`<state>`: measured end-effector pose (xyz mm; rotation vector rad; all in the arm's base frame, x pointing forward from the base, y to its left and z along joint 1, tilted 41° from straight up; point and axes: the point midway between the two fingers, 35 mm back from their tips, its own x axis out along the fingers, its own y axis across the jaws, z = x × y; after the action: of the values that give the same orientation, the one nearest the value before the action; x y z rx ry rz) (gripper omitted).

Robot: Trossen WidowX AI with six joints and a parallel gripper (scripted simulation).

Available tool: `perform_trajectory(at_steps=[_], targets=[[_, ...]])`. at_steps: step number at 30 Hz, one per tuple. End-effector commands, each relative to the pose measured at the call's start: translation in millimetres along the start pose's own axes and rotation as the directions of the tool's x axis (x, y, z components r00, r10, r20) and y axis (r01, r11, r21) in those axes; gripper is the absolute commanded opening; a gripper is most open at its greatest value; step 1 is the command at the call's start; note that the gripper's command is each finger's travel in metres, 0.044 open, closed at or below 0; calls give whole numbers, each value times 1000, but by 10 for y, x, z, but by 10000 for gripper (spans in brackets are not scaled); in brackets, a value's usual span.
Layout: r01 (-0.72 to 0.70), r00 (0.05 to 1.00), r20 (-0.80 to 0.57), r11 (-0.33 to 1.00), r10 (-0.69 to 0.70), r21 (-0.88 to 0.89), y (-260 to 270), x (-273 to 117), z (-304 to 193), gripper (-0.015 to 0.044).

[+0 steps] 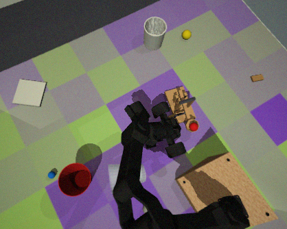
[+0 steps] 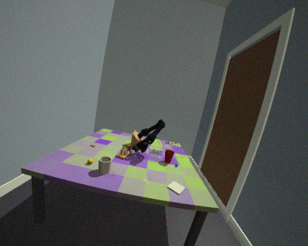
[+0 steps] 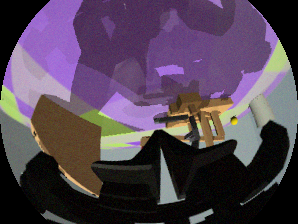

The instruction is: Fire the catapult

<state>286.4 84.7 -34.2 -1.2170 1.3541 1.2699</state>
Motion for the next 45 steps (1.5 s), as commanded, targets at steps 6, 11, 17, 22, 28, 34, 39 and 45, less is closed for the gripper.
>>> perform_trajectory(at_steps=[6, 11, 17, 22, 28, 34, 39, 45], targets=[[-8, 1000, 3, 1000, 8, 1, 42, 117, 107, 0], [-9, 1000, 4, 1000, 9, 1, 42, 254, 245, 0], [-6, 1000, 3, 1000, 6, 0, -11, 21, 178, 0], [1, 1000, 0, 1000, -1, -1, -30, -833, -128, 0], [21, 1000, 14, 1000, -22, 22, -72, -906, -149, 53], [49, 995, 80, 985, -63, 167, -307, -884, -168, 210], [61, 983, 146, 948, -111, 313, -552, -868, -205, 341], [51, 960, 219, 877, -175, 477, -847, -855, -274, 440]])
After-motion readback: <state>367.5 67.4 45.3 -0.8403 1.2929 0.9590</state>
